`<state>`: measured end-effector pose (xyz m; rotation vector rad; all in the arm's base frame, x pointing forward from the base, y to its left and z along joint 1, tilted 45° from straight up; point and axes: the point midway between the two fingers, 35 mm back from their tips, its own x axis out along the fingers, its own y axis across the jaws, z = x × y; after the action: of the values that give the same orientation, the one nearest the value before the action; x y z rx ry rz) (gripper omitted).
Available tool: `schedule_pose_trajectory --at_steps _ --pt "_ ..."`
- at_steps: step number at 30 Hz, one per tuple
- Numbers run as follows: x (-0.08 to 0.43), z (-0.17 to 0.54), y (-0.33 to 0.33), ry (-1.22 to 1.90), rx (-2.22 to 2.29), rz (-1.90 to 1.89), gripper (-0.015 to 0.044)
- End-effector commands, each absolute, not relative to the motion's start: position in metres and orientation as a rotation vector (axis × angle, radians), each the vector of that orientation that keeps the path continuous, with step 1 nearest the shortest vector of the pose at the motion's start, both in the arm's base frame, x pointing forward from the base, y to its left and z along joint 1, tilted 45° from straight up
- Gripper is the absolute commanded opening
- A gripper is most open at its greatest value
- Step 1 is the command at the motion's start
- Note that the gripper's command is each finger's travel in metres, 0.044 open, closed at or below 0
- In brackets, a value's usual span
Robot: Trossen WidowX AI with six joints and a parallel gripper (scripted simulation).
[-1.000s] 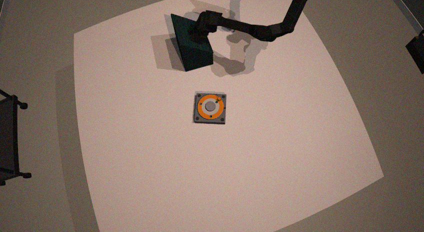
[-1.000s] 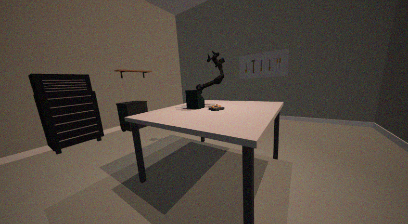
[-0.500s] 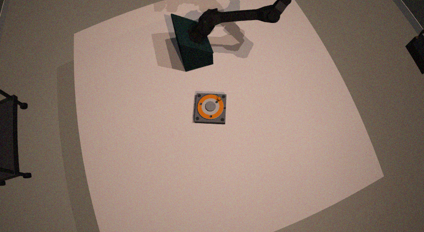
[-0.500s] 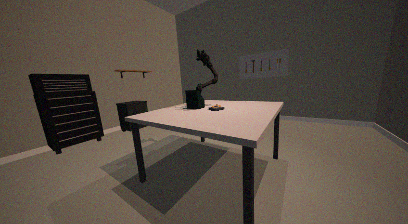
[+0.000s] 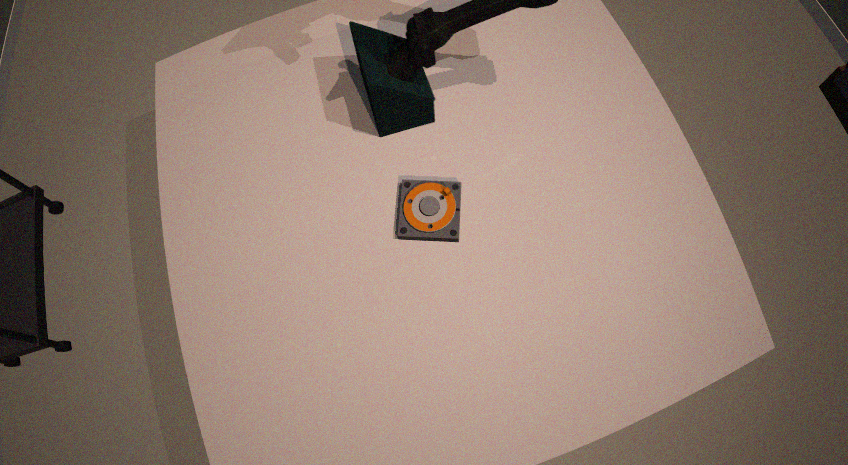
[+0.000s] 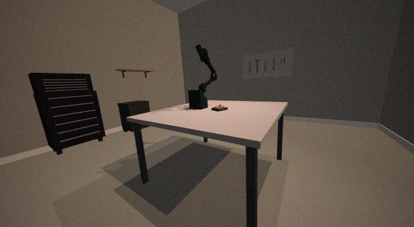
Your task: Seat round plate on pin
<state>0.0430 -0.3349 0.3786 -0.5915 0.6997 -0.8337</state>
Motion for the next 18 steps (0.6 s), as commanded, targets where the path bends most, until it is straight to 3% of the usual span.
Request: schedule_pose_trajectory --at_steps 1,7,18 --pt "0.098 0.327 -0.339 0.658 -0.424 -0.64 0.0" --pt "0.148 0.283 -0.328 0.678 -0.287 -0.497 0.0" --pt "0.263 0.173 -0.239 0.767 0.052 -0.036 0.0"
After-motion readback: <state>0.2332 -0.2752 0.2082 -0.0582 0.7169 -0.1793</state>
